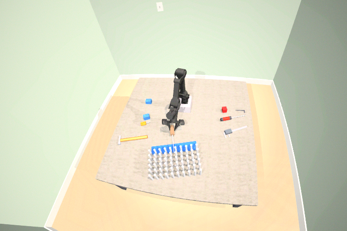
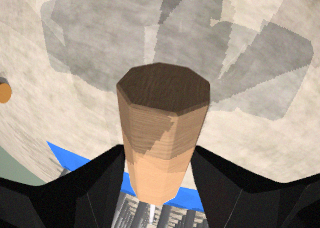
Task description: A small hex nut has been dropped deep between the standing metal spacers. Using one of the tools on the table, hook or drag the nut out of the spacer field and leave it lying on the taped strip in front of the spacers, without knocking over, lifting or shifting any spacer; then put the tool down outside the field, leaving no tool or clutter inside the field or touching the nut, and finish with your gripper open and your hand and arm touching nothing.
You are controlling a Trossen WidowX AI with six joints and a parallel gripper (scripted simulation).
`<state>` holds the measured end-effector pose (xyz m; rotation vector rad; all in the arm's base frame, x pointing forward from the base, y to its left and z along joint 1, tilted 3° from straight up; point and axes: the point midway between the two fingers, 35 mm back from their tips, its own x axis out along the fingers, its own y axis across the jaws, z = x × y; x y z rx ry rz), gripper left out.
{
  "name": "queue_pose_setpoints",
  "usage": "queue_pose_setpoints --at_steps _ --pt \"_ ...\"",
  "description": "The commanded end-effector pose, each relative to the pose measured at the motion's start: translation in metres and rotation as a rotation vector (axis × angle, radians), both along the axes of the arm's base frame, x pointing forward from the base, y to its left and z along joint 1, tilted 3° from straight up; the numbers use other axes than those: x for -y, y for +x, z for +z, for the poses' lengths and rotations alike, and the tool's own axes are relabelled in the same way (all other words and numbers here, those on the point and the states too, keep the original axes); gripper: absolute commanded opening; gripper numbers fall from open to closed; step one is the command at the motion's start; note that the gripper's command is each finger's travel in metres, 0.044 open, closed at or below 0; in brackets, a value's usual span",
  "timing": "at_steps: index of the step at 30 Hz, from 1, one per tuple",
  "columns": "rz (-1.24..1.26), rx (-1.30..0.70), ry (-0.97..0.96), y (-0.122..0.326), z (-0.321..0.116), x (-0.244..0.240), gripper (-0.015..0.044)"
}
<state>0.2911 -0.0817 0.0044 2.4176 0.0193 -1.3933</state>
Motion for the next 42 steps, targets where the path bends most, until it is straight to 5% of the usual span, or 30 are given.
queue_pose_setpoints --at_steps 1,42 --pt "-0.005 0.011 -0.002 0.006 0.004 0.001 0.0000" --pt "-0.005 0.014 -0.001 0.034 0.007 -0.005 0.0000"
